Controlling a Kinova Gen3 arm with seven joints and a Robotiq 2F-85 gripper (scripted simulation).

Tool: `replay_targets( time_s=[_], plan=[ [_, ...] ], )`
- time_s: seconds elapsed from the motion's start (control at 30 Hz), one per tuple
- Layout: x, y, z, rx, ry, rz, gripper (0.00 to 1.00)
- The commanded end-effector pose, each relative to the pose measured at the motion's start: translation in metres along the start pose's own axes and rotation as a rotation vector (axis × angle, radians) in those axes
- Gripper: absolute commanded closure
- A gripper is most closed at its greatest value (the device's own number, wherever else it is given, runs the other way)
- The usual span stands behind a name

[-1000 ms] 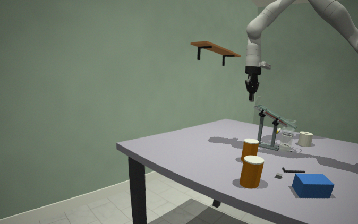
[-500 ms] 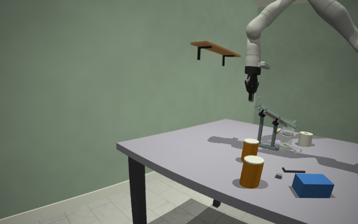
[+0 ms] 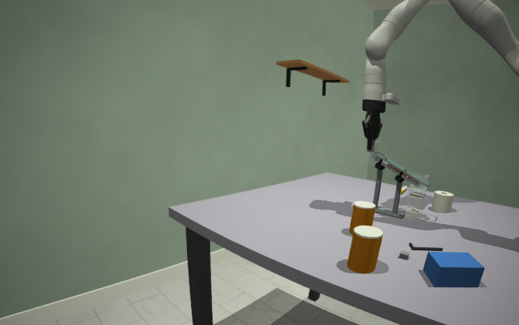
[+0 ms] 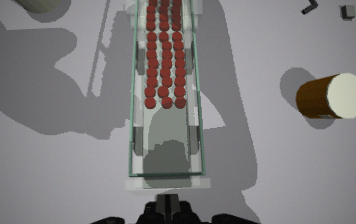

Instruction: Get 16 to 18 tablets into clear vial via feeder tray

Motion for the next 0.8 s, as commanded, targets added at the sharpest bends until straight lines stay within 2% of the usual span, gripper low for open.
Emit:
replay_targets(
  time_s=[0.0, 0.27, 0.63, 0.77],
  plan=[
    [0.001, 0.001, 0.0, 0.001, -0.007, 0.017, 1.0],
    [0.01, 0.029, 0.0, 0.001, -0.008, 0.018, 1.0],
    [0.012, 0.029, 0.0, 0.0, -0.007, 0.017, 1.0],
    [0.009, 0.021, 0.0, 0.001, -0.003, 0.008, 1.0]
  ],
)
Point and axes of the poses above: the point where the finger pads meet when closed, its own x axis back along the fingers, its own z axis across the jaws, y = z × x, the point moved 9 cm from there along x, back along the fingers
